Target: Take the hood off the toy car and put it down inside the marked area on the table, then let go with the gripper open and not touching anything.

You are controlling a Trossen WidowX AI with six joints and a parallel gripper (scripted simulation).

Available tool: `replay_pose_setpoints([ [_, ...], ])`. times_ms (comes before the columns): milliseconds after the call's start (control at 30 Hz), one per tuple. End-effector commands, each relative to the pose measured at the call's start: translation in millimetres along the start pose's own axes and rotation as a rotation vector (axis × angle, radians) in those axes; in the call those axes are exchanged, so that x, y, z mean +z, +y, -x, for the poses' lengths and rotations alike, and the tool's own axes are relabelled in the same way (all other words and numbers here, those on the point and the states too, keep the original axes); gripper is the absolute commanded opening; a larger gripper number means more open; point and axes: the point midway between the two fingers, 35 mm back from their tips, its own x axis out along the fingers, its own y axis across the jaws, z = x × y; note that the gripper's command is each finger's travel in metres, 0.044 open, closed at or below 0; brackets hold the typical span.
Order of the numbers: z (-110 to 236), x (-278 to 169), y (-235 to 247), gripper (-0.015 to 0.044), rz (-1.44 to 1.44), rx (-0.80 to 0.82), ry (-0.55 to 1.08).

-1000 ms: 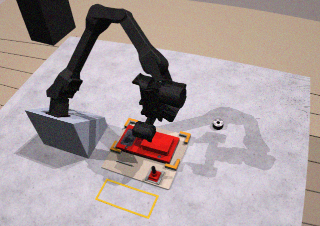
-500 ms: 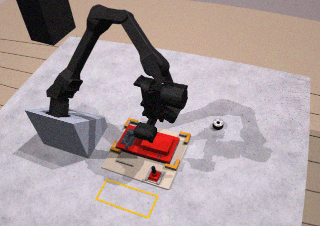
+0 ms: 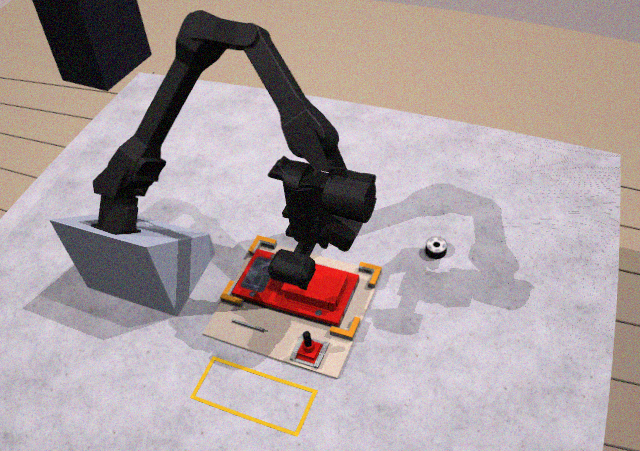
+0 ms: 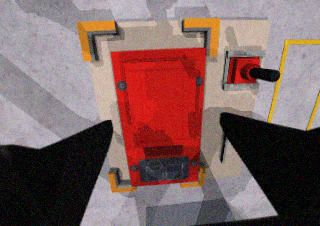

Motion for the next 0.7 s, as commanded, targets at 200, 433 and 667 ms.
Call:
replay_pose_setpoints([
  [200, -8, -1, 0, 0.044, -0.005, 0.006, 0.003],
  [433, -14, -1, 0, 0.044, -0.005, 0.007, 0.003],
  [667, -19, -1, 1, 0.044, -0.005, 0.007, 0.003],
])
